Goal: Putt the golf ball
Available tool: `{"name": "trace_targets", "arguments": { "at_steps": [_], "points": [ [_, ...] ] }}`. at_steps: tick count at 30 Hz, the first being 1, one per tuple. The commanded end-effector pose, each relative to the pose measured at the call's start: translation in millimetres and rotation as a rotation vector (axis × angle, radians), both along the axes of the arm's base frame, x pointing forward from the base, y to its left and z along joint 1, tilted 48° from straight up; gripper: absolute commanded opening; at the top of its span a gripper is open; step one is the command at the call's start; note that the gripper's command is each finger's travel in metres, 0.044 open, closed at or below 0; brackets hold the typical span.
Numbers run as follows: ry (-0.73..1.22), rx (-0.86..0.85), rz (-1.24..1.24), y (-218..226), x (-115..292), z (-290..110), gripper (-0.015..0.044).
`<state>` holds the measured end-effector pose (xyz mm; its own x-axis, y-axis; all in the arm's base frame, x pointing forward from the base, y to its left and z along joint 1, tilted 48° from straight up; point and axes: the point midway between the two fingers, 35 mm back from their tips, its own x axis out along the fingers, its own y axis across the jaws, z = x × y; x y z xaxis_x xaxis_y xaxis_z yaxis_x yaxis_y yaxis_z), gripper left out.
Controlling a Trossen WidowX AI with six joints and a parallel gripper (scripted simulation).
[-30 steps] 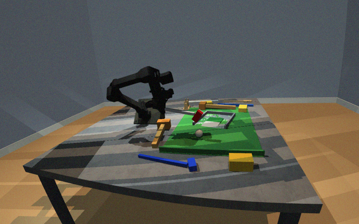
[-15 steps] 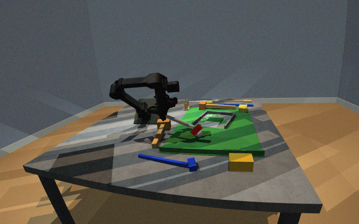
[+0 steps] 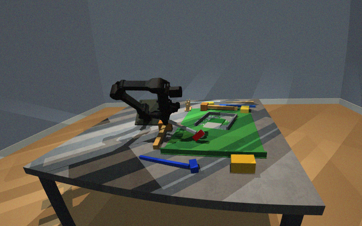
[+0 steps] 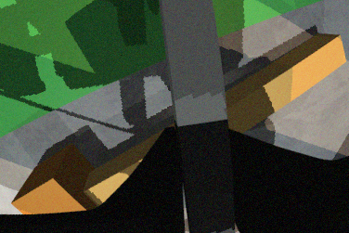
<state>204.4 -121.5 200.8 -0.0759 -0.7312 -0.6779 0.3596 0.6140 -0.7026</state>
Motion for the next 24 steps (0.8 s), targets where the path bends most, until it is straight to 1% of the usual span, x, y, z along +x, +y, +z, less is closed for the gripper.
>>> {"name": "trace_targets", "arguments": {
  "at_steps": [1,14,24],
  "points": [
    [-0.008,-0.007,0.006,-4.1,-1.0,-1.2,0.0],
    [0.001,-0.001,0.0,-5.3,-0.8,-3.9,0.0],
    [-0.009,-0.009,0.006,-26.5,-12.3,17.0,0.0]
  ]
}}
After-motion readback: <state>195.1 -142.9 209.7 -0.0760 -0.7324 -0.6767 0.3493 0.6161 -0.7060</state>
